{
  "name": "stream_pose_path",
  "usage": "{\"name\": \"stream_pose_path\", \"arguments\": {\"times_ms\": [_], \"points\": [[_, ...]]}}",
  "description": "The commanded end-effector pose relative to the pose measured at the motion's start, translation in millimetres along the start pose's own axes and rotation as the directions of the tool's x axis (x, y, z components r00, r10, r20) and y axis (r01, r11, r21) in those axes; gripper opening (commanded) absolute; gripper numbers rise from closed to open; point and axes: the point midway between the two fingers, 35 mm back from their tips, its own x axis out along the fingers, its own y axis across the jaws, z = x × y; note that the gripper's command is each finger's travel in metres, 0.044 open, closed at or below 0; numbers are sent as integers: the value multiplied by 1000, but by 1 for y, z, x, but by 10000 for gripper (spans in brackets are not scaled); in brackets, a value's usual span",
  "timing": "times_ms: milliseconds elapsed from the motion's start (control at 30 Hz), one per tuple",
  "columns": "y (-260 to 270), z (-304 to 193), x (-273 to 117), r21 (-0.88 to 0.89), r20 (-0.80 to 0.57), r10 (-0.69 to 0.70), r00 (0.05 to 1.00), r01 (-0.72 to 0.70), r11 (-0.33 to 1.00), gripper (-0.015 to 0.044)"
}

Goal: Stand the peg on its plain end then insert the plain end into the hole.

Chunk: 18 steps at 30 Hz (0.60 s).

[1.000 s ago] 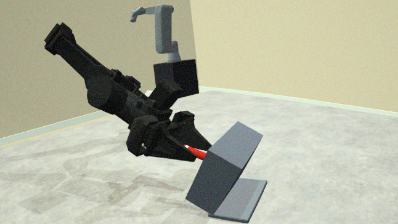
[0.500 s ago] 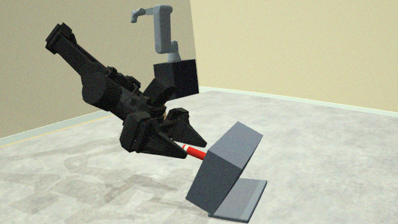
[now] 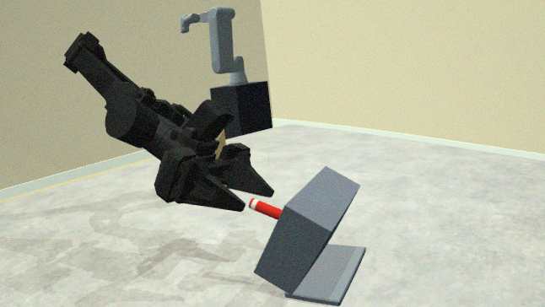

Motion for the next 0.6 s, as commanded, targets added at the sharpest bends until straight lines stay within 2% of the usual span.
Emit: {"name": "stream_pose_path", "arguments": {"times_ms": [0,567], "points": [[-1,1,-4,-6,3,0,1000,0,1000,440],[-3,1,-21,-4,3,-1,1000,1,1000,440]]}}
